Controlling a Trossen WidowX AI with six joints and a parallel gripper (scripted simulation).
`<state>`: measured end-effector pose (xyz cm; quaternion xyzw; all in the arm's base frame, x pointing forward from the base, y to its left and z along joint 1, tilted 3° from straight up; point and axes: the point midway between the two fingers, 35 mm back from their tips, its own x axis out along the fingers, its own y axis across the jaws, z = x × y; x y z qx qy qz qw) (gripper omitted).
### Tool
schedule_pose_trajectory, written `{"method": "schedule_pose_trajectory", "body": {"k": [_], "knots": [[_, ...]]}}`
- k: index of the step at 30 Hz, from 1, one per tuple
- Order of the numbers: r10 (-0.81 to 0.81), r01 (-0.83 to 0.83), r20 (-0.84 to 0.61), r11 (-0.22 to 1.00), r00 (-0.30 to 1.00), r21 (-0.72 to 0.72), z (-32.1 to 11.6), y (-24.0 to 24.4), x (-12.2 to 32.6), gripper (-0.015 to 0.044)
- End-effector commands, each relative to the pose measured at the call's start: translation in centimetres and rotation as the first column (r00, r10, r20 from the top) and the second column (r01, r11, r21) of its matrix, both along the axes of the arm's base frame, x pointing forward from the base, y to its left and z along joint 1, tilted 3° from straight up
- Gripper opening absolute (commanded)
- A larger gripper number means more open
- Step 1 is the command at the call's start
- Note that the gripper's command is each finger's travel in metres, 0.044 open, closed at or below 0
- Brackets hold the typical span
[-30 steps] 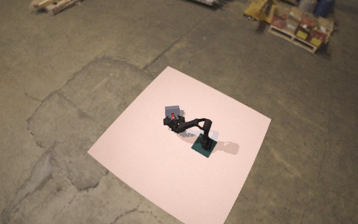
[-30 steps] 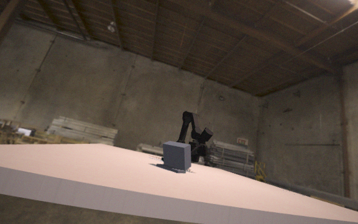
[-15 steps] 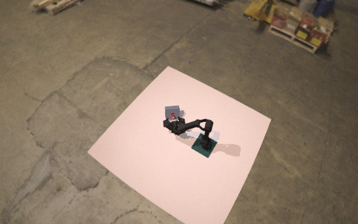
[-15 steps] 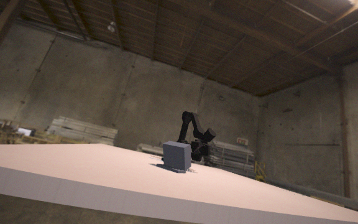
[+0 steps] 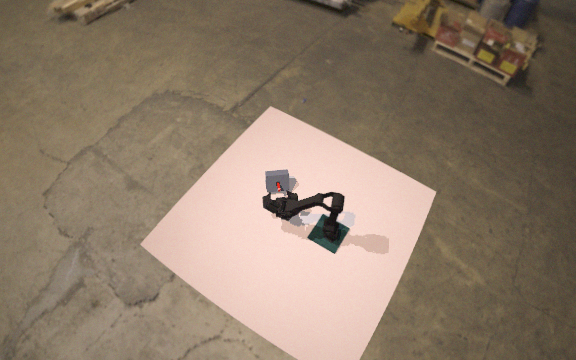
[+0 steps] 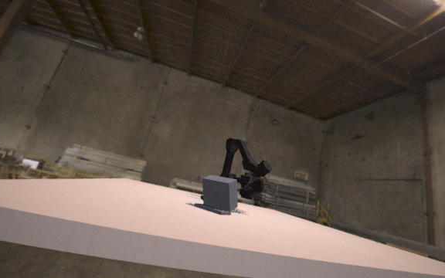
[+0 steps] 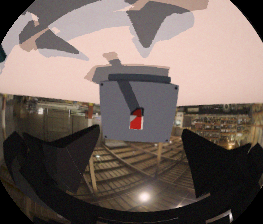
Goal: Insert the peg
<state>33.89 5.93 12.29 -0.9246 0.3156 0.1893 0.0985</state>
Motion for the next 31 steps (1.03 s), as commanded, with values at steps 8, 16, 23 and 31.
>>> {"method": "schedule_pose_trajectory", "body": {"k": [8,16,23,31], "knots": [[-0.003,0.003,0.010,1.000,1.000,0.001,0.7,0.9,-1.1,0.0440],[-0.001,0.001,0.013,1.000,1.000,-0.002,0.9,1.6,-1.9,0.0440],[0.002,-0.002,0.016,1.000,1.000,-0.005,1.1,2.1,-2.6,0.0440],[0.003,-0.003,0.017,1.000,1.000,-0.006,1.5,2.5,-3.2,0.0440]]}}
